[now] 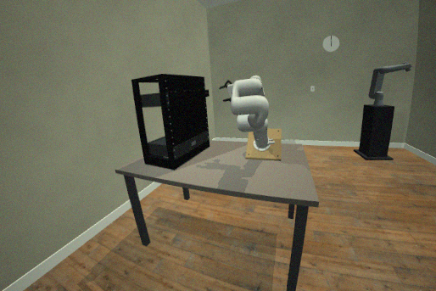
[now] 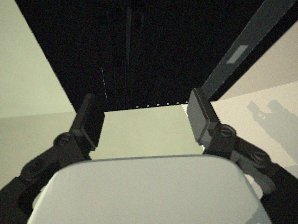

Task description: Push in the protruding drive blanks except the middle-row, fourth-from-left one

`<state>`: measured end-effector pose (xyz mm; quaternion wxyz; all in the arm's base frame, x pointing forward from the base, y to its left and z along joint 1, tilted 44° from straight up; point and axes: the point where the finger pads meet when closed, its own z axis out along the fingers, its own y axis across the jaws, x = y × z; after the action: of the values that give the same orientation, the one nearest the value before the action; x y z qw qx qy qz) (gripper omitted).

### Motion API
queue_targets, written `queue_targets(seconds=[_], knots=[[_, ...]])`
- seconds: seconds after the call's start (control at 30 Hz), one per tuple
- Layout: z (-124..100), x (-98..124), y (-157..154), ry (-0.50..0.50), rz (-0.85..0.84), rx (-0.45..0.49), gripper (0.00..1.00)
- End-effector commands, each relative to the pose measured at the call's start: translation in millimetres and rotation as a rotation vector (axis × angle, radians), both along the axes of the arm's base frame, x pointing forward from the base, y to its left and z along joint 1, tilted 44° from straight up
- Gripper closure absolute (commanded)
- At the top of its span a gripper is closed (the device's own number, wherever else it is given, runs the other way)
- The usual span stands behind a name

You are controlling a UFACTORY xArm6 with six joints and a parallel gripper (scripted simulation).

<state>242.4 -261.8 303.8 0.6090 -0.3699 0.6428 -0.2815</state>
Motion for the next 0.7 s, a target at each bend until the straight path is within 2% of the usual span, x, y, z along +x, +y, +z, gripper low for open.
queue_targets(seconds=[0.0, 0.23, 0.67], knots=[[2, -7, -3, -0.002, -0.093, 0.043, 0.0], [1, -16, -6, -0.019, -0.191, 0.099, 0.0], [-1, -25, -9, -0.039, -0.27, 0.147, 0.0]])
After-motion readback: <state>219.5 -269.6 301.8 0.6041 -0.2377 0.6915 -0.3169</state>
